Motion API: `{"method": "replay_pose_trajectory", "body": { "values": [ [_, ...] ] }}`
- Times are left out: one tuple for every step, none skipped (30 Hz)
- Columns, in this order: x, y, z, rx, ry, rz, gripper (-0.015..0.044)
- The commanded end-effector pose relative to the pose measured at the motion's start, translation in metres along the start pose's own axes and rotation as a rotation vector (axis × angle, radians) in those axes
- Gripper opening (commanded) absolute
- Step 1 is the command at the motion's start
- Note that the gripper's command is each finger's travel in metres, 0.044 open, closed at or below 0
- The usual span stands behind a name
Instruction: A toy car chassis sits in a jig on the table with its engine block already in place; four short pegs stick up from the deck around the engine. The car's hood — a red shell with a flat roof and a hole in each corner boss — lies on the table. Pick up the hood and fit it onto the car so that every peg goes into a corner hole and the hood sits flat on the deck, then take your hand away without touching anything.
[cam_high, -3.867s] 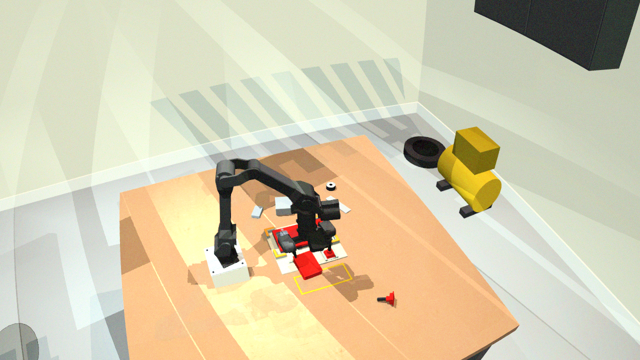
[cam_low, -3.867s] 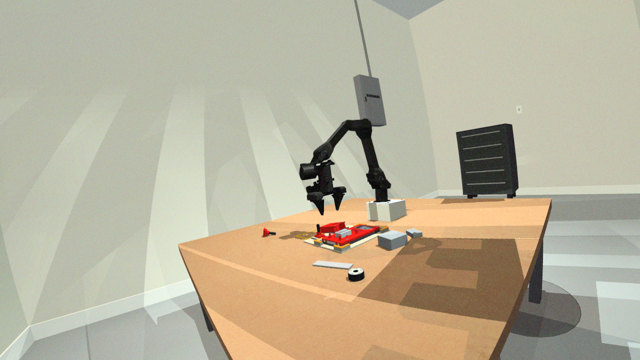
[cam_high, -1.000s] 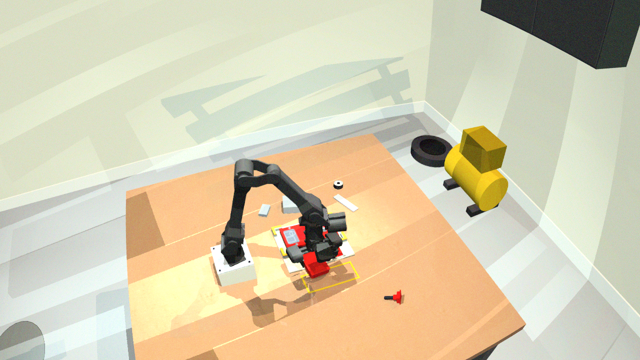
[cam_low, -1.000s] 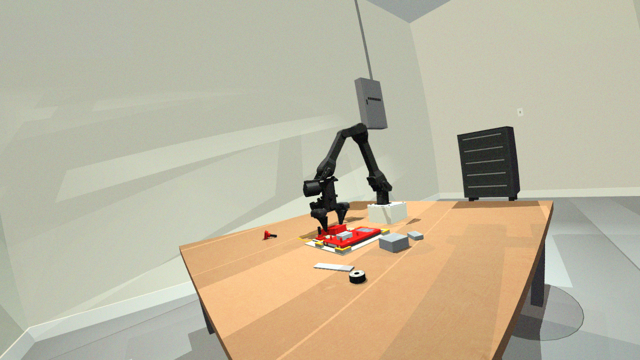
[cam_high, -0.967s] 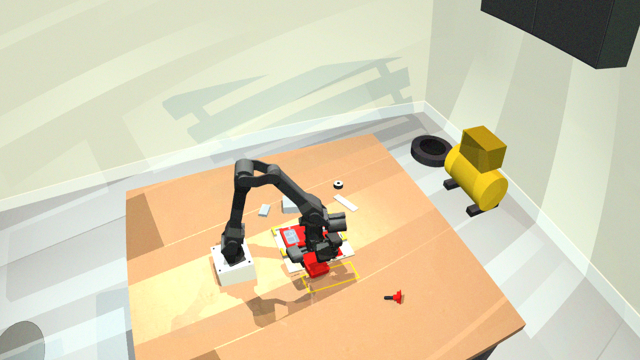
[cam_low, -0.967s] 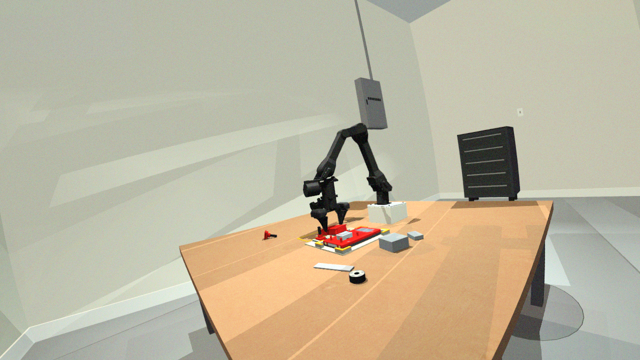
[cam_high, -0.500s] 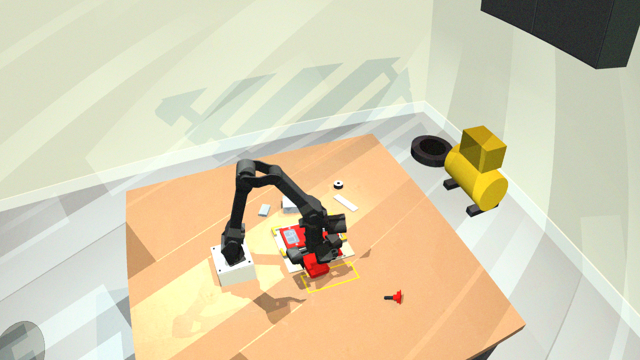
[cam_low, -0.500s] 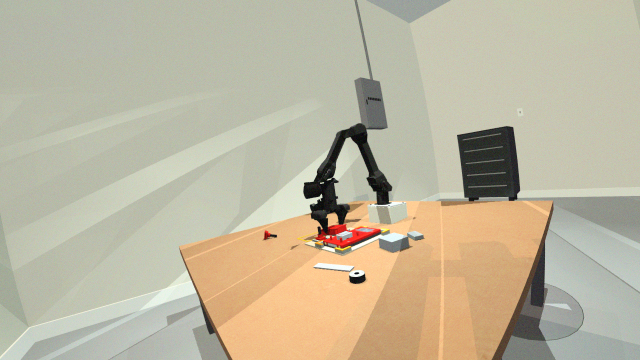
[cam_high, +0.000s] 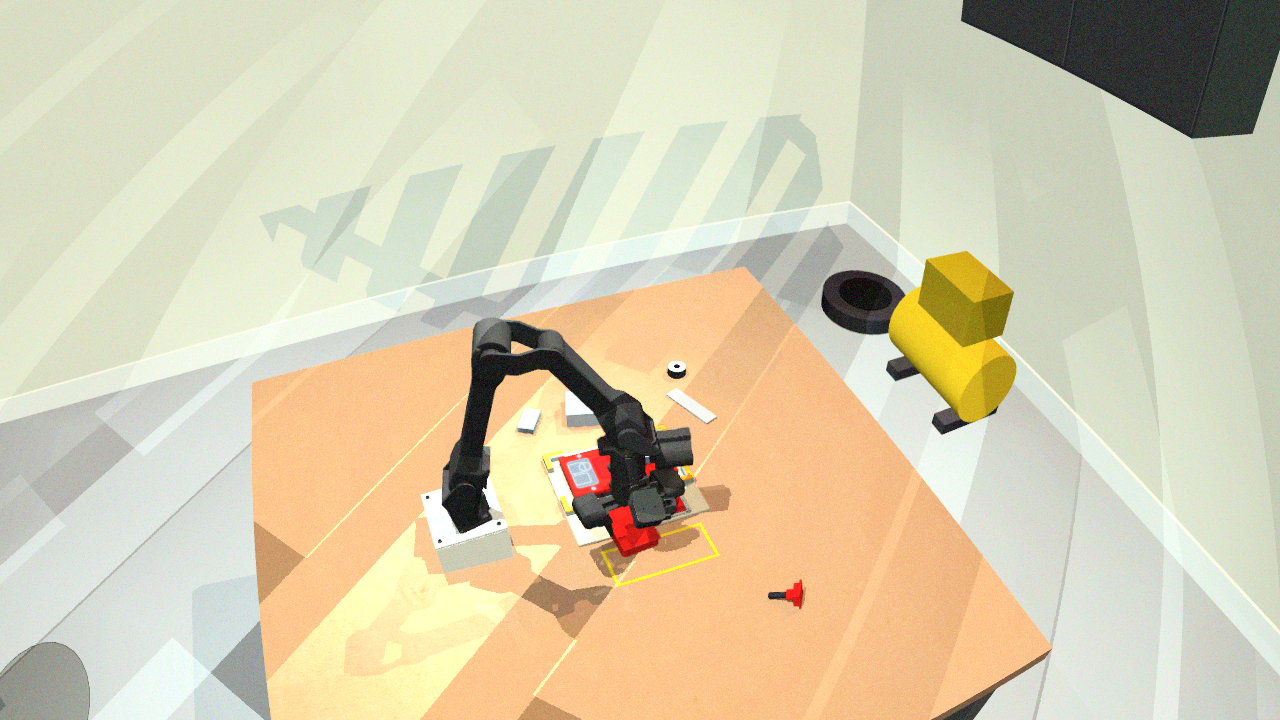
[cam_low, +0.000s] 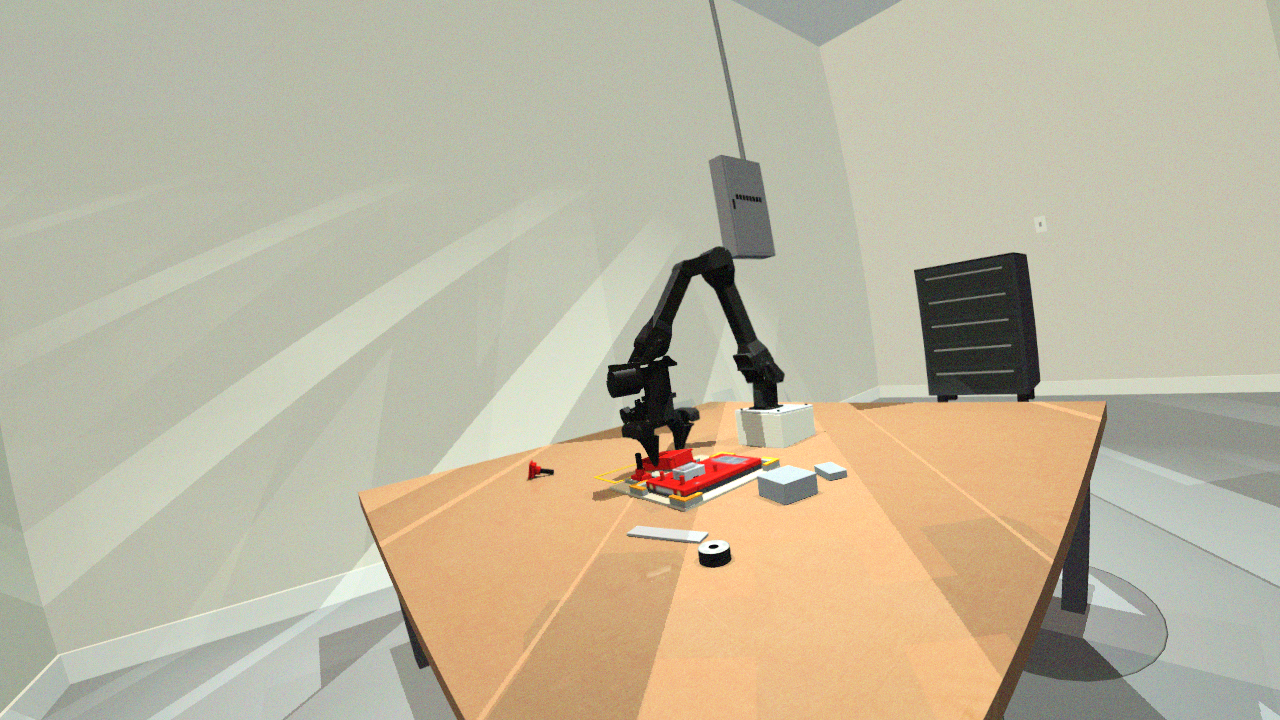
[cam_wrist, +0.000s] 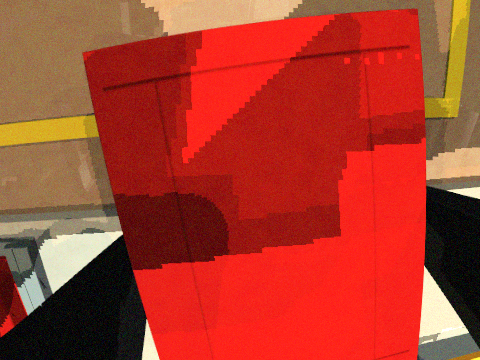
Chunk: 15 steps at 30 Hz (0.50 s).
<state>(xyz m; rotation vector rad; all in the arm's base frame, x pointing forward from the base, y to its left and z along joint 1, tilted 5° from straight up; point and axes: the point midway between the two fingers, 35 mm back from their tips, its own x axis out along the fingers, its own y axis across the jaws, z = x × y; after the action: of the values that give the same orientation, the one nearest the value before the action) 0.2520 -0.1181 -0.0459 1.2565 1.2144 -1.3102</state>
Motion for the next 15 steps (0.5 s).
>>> {"method": "replay_pose_trajectory", "body": {
  "values": [
    [-0.001,0.0,0.0,0.0,0.0,0.0,0.0196],
    [-0.002,0.0,0.0,0.0,0.0,0.0,0.017],
    [-0.004,0.0,0.0,0.0,0.0,0.0,0.0144],
    [-0.006,0.0,0.0,0.0,0.0,0.0,0.0117],
    [-0.007,0.0,0.0,0.0,0.0,0.0,0.0091],
    [-0.009,0.0,0.0,0.0,0.0,0.0,0.0065],
    [-0.011,0.0,0.0,0.0,0.0,0.0,0.0039],
    [-0.014,0.0,0.0,0.0,0.0,0.0,0.0012],
    [-0.017,0.0,0.0,0.0,0.0,0.0,0.0],
    [-0.02,0.0,0.0,0.0,0.0,0.0,0.0],
    [-0.024,0.0,0.0,0.0,0.0,0.0,0.0],
    [-0.027,0.0,0.0,0.0,0.0,0.0,0.0],
    [-0.031,0.0,0.0,0.0,0.0,0.0,0.0],
    [-0.035,0.0,0.0,0.0,0.0,0.0,0.0],
    [-0.038,0.0,0.0,0.0,0.0,0.0,0.0]
  ]
}}
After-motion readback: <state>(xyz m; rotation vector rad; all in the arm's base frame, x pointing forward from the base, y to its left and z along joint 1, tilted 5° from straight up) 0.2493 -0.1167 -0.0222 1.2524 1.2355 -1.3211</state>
